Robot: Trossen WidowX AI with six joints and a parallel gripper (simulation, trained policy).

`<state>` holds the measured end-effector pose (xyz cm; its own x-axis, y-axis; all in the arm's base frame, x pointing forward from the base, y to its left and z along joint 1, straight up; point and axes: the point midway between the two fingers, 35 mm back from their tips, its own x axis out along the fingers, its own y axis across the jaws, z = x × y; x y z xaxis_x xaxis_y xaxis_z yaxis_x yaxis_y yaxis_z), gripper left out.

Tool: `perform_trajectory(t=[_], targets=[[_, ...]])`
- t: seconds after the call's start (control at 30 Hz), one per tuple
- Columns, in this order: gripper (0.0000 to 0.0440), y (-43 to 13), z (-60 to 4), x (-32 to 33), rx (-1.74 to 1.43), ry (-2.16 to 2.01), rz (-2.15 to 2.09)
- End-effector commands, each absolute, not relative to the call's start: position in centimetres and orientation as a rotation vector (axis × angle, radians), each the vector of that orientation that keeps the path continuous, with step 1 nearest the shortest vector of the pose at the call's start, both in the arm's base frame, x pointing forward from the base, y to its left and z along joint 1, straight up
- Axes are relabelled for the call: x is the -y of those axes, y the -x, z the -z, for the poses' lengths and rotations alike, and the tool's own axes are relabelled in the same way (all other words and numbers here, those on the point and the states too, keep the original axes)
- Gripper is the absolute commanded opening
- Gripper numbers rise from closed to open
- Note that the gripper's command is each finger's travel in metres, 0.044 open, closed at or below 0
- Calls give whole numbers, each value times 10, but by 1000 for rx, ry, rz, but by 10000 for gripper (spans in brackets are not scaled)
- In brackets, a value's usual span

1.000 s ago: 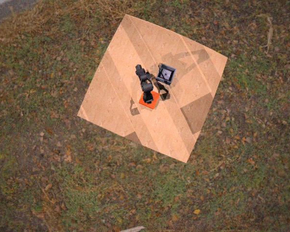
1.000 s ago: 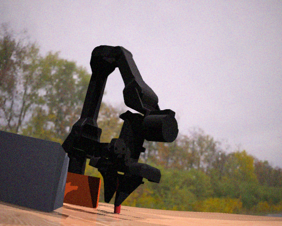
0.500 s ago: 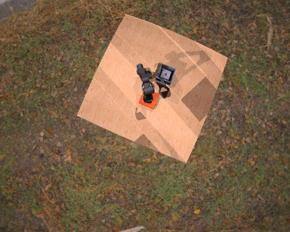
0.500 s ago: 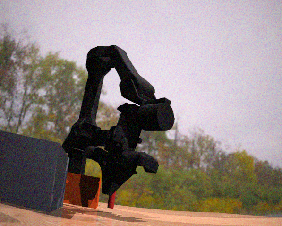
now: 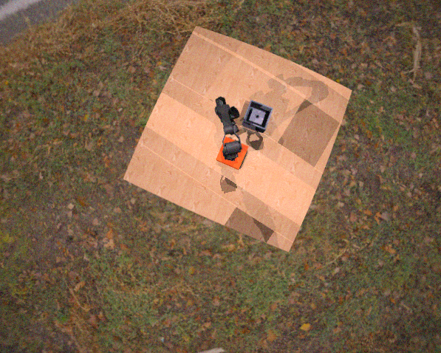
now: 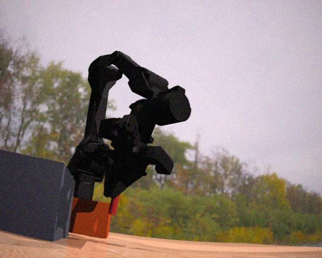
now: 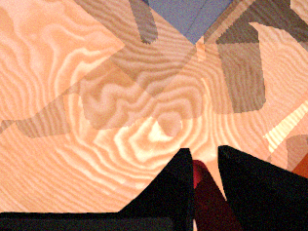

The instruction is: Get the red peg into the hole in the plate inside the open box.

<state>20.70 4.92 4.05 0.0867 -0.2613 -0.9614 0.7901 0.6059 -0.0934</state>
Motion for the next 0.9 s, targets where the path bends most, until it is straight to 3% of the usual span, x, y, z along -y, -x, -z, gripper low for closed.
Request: perform_trajectory(t=[0.0,0.87], targets=[[0,-215,-54,-42,-1232,-495,826],[0,-267,-104,30,-1195,-504,865]])
